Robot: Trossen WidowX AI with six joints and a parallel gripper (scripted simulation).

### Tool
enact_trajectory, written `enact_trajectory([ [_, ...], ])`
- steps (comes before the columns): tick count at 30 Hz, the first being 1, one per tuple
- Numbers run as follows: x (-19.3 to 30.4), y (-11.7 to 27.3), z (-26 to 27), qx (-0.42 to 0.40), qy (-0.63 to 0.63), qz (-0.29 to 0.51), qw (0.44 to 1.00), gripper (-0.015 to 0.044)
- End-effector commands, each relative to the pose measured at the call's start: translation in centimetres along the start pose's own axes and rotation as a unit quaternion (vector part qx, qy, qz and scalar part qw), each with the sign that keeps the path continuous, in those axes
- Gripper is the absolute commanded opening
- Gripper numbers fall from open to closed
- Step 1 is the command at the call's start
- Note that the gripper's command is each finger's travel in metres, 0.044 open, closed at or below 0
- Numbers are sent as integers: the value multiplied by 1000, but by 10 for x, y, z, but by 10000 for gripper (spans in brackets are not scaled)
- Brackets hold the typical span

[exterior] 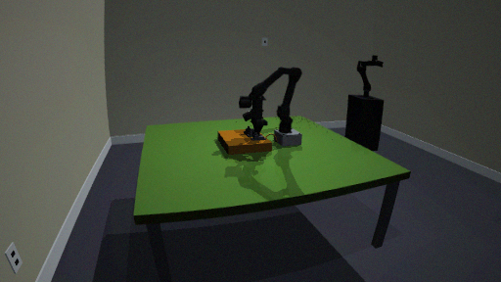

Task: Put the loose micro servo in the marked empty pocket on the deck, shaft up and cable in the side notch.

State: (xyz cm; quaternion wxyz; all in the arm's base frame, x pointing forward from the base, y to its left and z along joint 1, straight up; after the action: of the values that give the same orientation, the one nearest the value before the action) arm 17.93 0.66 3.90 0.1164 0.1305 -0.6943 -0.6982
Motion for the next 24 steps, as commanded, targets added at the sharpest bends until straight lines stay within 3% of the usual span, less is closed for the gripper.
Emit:
enact_trajectory([
  [1, 0, 0, 0, 1, 0, 1, 1000, 187],
  [8, 2, 33, 1, 1, 0, 1, 1000, 187],
  [17, 2, 35, 1, 1, 0, 1, 1000, 187],
  [24, -35, 58, -9, 0, 0, 2, 1000, 371],
])
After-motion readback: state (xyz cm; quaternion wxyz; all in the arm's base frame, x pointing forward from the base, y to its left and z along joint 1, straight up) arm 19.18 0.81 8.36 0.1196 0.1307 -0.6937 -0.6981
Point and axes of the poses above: the point midway between the two fingers, 35 mm back from their tips, its own y axis back along the fingers, its own z axis across the jaws, x = y × z, the point moved 1 cm from there along y, back along the fingers, and after that the axes turned 14 degrees about y, right-handed, at the moved point
